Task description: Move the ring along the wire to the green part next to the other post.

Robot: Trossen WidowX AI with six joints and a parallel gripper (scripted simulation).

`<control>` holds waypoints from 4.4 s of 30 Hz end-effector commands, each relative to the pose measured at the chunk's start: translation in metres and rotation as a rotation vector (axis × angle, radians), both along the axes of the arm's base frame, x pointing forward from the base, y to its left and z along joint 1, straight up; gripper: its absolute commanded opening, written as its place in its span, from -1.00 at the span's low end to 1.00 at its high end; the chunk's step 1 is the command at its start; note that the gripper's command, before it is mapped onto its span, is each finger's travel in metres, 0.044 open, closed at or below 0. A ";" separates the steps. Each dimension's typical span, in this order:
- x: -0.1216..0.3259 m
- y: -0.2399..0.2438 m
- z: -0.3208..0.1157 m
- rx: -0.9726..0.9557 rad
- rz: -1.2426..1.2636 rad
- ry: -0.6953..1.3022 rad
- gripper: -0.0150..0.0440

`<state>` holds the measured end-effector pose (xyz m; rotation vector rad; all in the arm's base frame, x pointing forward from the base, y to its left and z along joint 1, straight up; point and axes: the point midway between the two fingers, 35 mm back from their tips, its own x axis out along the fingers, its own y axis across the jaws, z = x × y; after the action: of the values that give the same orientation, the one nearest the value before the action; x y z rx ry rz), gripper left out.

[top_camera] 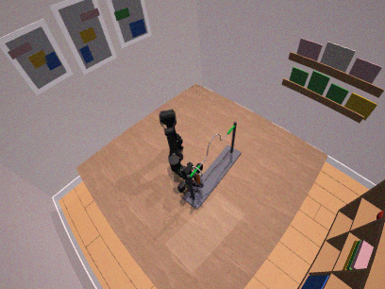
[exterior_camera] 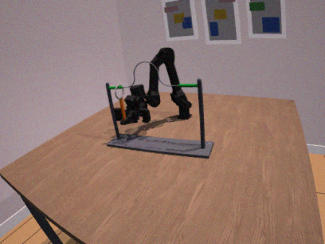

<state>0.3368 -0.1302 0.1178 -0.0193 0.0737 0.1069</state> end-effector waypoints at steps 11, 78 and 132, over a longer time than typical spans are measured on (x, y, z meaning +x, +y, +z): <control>0.000 0.001 0.019 0.001 0.001 -0.001 -1.00; -0.006 0.059 0.020 0.120 0.008 0.009 -1.00; -0.072 0.180 0.119 1.045 0.231 0.482 -1.00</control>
<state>0.2726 0.0472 0.2231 0.9861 0.4493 0.3292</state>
